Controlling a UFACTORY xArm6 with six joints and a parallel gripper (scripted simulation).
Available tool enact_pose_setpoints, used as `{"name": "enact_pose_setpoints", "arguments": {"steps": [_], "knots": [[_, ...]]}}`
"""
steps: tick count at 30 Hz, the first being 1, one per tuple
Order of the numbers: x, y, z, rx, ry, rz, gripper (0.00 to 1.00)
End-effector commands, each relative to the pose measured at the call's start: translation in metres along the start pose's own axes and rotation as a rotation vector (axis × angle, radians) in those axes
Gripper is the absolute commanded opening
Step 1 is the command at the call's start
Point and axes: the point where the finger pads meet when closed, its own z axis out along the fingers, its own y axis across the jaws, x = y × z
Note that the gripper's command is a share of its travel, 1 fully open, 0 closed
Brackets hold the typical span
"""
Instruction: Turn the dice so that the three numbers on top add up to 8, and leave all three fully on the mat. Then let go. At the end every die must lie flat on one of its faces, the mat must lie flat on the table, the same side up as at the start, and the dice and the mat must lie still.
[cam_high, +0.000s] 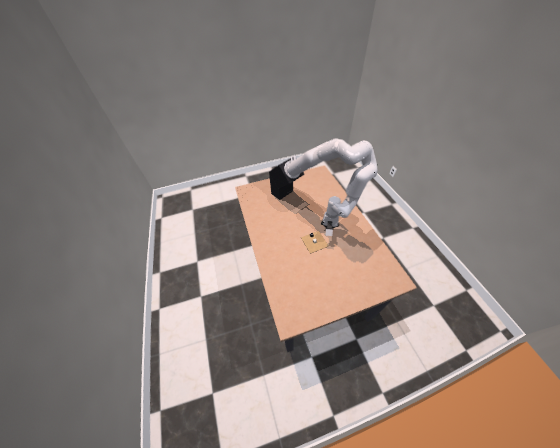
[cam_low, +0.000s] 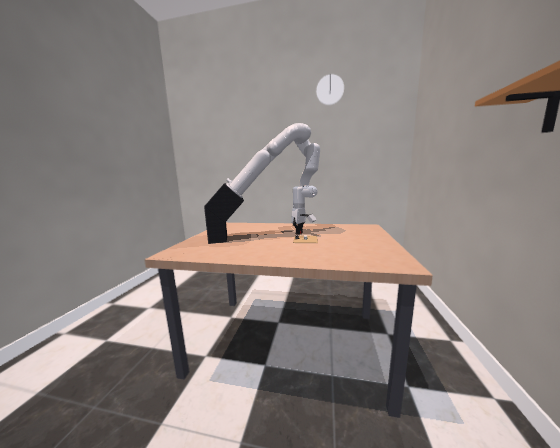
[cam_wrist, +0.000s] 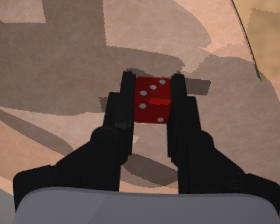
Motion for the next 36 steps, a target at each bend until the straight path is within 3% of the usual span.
{"name": "enact_pose_setpoints", "arguments": {"steps": [1, 5, 7, 12, 16, 32, 36], "knots": [[0.0, -0.001, -0.008, 0.001, 0.001, 0.0, 0.15], [0.0, -0.001, -0.036, 0.001, 0.001, 0.0, 0.15], [0.0, -0.001, -0.036, 0.001, 0.001, 0.0, 0.15], [0.0, -0.001, -0.078, 0.001, 0.001, 0.0, 0.15], [0.0, -0.001, -0.094, 0.001, 0.001, 0.0, 0.15], [0.001, 0.0, -0.099, 0.001, 0.002, -0.002, 0.15], [0.018, 0.002, -0.098, 0.01, 0.022, -0.037, 0.15]]}}
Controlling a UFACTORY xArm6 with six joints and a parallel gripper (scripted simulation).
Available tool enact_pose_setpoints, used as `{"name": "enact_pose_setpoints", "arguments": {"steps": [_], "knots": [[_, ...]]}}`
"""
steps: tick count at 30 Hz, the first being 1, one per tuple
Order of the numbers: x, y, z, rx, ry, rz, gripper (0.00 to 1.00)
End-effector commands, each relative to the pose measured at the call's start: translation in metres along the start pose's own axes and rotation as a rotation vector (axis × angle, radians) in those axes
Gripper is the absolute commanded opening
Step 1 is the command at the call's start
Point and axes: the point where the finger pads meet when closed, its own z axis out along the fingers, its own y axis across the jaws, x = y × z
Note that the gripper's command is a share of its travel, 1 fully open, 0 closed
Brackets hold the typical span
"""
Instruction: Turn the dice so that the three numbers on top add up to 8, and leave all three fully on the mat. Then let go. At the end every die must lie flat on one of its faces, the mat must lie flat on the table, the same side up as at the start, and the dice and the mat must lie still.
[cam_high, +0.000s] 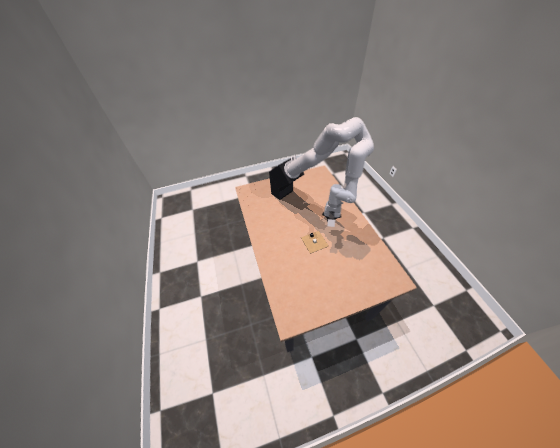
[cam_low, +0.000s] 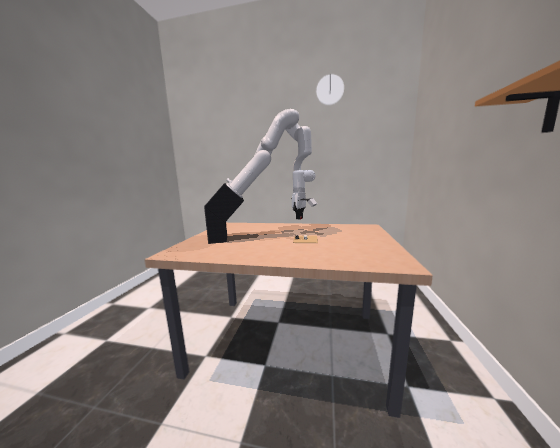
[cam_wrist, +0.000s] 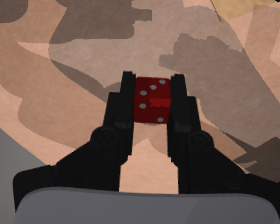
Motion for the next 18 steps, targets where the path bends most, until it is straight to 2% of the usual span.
{"name": "enact_pose_setpoints", "arguments": {"steps": [1, 3, 5, 10, 14, 18], "knots": [[0.021, 0.003, 0.002, 0.013, 0.022, -0.043, 0.15], [0.042, 0.006, 0.003, 0.022, 0.043, -0.092, 0.15], [0.042, 0.006, 0.003, 0.022, 0.043, -0.092, 0.15], [0.099, 0.019, 0.003, 0.04, 0.074, -0.26, 0.15], [0.131, 0.036, 0.0, 0.032, 0.052, -0.396, 0.15], [0.146, 0.053, -0.002, 0.012, 0.012, -0.486, 0.15]]}}
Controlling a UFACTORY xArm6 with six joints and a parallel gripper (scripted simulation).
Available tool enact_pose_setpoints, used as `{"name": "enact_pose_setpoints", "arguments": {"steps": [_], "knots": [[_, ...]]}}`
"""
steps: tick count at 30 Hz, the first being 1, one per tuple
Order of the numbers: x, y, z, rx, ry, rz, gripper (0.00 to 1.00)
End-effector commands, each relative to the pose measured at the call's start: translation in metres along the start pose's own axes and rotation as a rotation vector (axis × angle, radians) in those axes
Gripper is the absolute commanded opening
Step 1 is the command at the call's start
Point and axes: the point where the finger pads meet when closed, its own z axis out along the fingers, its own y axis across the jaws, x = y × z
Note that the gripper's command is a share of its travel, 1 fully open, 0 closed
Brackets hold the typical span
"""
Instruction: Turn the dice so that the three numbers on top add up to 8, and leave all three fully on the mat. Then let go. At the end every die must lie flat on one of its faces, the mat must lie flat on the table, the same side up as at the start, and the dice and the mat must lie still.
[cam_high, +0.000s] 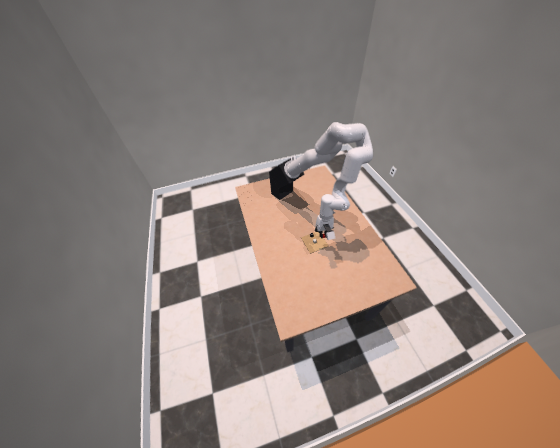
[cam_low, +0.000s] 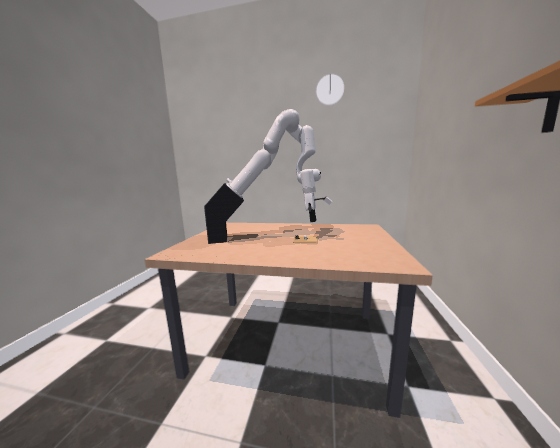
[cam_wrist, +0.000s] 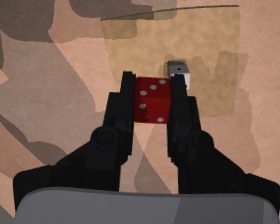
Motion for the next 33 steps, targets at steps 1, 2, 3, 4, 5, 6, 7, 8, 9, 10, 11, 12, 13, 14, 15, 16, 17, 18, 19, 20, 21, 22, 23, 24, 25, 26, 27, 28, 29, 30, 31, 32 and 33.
{"name": "enact_pose_setpoints", "arguments": {"steps": [1, 2, 3, 4, 5, 6, 7, 8, 9, 10, 11, 12, 13, 14, 15, 16, 17, 18, 19, 20, 21, 22, 23, 24, 25, 26, 27, 28, 29, 30, 31, 32, 33], "knots": [[0.012, 0.023, 0.002, 0.047, -0.128, -0.09, 0.15], [0.012, 0.026, 0.002, 0.046, -0.134, -0.099, 0.15], [0.012, 0.026, 0.002, 0.046, -0.134, -0.099, 0.15], [0.012, 0.026, 0.002, 0.046, -0.134, -0.099, 0.15], [0.012, 0.028, 0.002, 0.045, -0.139, -0.106, 0.15], [0.012, 0.029, 0.002, 0.044, -0.141, -0.109, 0.15], [0.012, 0.029, 0.002, 0.044, -0.142, -0.11, 0.15], [0.012, 0.029, 0.002, 0.044, -0.142, -0.111, 0.15], [0.012, 0.029, 0.002, 0.044, -0.142, -0.111, 0.15], [0.012, 0.029, 0.002, 0.044, -0.142, -0.111, 0.15], [0.012, 0.029, 0.002, 0.044, -0.142, -0.111, 0.15], [0.012, 0.029, 0.002, 0.044, -0.142, -0.111, 0.15], [0.012, 0.029, 0.002, 0.044, -0.142, -0.111, 0.15], [0.012, 0.029, 0.002, 0.044, -0.142, -0.111, 0.15], [0.012, 0.029, 0.002, 0.044, -0.142, -0.111, 0.15], [0.012, 0.029, 0.002, 0.044, -0.142, -0.111, 0.15], [0.012, 0.029, 0.002, 0.044, -0.142, -0.111, 0.15], [0.012, 0.029, 0.002, 0.044, -0.142, -0.111, 0.15], [0.012, 0.029, 0.002, 0.044, -0.142, -0.111, 0.15], [0.012, 0.029, 0.002, 0.044, -0.142, -0.111, 0.15], [0.012, 0.029, 0.002, 0.044, -0.142, -0.111, 0.15], [0.012, 0.029, 0.002, 0.044, -0.142, -0.111, 0.15], [0.012, 0.029, 0.003, 0.044, -0.142, -0.111, 0.15], [0.012, 0.029, 0.003, 0.044, -0.142, -0.11, 0.15], [0.012, 0.029, 0.004, 0.044, -0.142, -0.11, 0.15], [0.011, 0.029, 0.006, 0.045, -0.142, -0.11, 0.15], [0.011, 0.029, 0.008, 0.045, -0.142, -0.11, 0.15], [0.011, 0.029, 0.01, 0.045, -0.142, -0.11, 0.15], [0.011, 0.029, 0.012, 0.045, -0.142, -0.11, 0.15], [0.01, 0.028, 0.015, 0.045, -0.142, -0.11, 0.15], [0.01, 0.028, 0.019, 0.045, -0.142, -0.11, 0.15], [0.009, 0.028, 0.022, 0.045, -0.142, -0.11, 0.15], [0.009, 0.028, 0.026, 0.045, -0.142, -0.11, 0.15]]}}
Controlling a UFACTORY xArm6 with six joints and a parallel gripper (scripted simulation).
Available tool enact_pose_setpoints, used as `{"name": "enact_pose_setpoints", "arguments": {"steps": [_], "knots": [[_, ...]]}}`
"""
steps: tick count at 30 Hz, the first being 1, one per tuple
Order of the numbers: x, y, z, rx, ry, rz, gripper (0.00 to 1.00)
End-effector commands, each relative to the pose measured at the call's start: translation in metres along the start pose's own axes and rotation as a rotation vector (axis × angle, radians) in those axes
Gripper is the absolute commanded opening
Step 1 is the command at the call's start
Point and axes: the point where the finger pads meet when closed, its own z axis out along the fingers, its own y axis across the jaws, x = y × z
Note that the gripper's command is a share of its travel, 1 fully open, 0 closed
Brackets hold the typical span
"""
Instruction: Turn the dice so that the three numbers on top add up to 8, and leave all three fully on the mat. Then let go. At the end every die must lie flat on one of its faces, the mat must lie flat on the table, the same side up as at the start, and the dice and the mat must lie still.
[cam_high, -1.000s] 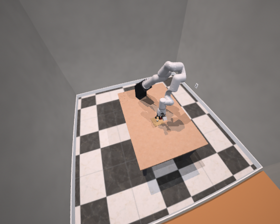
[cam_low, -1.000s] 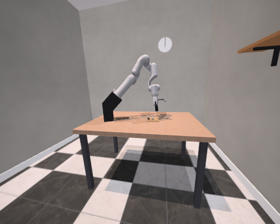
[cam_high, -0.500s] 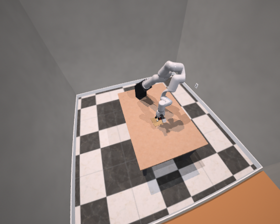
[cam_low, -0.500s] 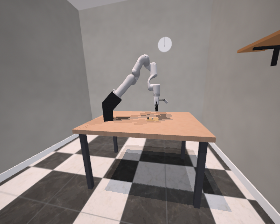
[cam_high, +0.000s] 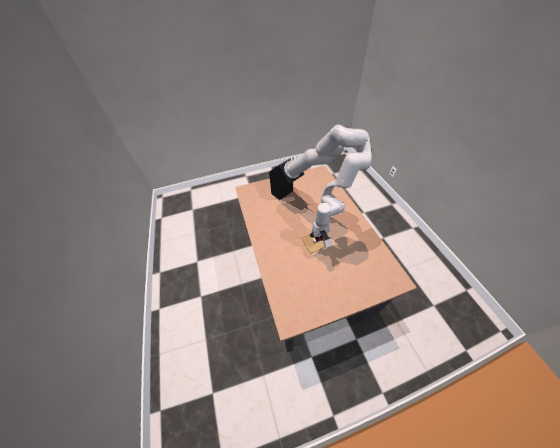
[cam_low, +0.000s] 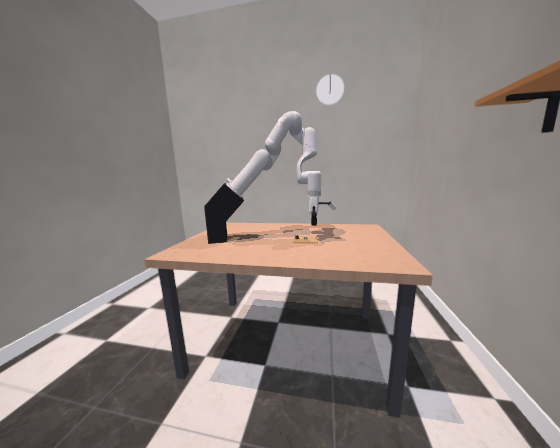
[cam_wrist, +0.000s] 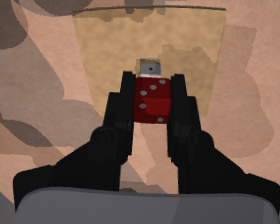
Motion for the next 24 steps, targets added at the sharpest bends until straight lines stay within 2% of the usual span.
{"name": "enact_pose_setpoints", "arguments": {"steps": [1, 5, 16, 24], "knots": [[0.001, 0.0, 0.014, 0.0, 0.004, -0.001, 0.15], [0.002, 0.0, 0.022, 0.0, 0.004, -0.001, 0.15], [0.002, 0.0, 0.071, 0.0, 0.004, -0.001, 0.15], [0.002, 0.0, 0.08, 0.0, 0.004, -0.001, 0.15]]}}
